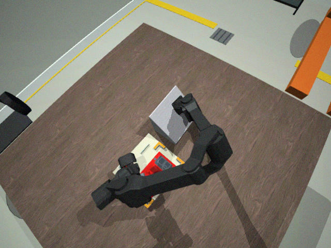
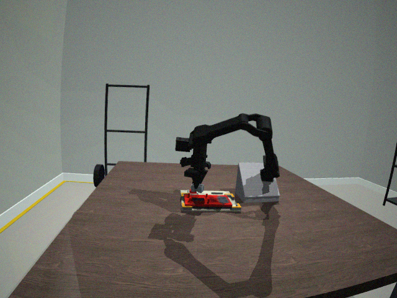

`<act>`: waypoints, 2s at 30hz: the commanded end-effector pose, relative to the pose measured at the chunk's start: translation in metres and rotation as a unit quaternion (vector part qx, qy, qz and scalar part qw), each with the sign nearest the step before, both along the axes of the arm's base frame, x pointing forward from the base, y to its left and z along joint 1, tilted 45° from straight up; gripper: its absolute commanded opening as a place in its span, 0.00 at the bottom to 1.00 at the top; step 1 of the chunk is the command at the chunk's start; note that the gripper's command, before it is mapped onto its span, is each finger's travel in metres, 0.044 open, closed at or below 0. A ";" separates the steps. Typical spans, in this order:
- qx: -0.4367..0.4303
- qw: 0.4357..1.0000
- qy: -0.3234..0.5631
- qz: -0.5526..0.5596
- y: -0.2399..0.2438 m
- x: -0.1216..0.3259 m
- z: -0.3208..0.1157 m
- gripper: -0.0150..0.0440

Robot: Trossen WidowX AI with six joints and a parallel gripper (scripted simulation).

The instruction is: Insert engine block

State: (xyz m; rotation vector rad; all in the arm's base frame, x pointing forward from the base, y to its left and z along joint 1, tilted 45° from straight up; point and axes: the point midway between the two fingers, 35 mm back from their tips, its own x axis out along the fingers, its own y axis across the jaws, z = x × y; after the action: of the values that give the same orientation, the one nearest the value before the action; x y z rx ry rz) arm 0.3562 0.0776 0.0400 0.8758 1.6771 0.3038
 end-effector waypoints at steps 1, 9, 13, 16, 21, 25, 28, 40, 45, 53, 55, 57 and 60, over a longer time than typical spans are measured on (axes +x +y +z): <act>0.009 0.996 -0.060 0.059 0.009 -0.001 0.008 0.25; 0.021 0.978 -0.145 0.150 0.024 -0.005 0.014 0.25; 0.022 0.975 -0.155 0.160 0.024 -0.005 0.014 0.39; 0.023 0.970 -0.169 0.175 0.024 -0.005 0.014 0.52; 0.023 0.967 -0.176 0.182 0.025 -0.005 0.014 0.52; 0.022 0.971 -0.165 0.170 0.025 -0.005 0.015 0.52; 0.022 0.973 -0.159 0.164 0.025 -0.005 0.015 0.52; 0.020 0.982 -0.130 0.134 0.025 -0.004 0.015 0.52; 0.018 0.987 -0.111 0.114 0.025 -0.004 0.015 0.52; 0.019 0.983 -0.127 0.131 0.025 -0.004 0.015 0.52; 0.021 0.978 -0.144 0.148 0.025 -0.005 0.015 0.52; 0.022 0.971 -0.165 0.171 0.025 -0.005 0.015 0.52; 0.025 0.959 -0.196 0.202 0.025 -0.005 0.015 0.52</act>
State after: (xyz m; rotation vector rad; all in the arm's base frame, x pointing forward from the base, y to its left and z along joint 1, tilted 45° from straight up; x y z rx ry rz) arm 0.3513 0.1020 0.0528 0.5315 1.5115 0.6799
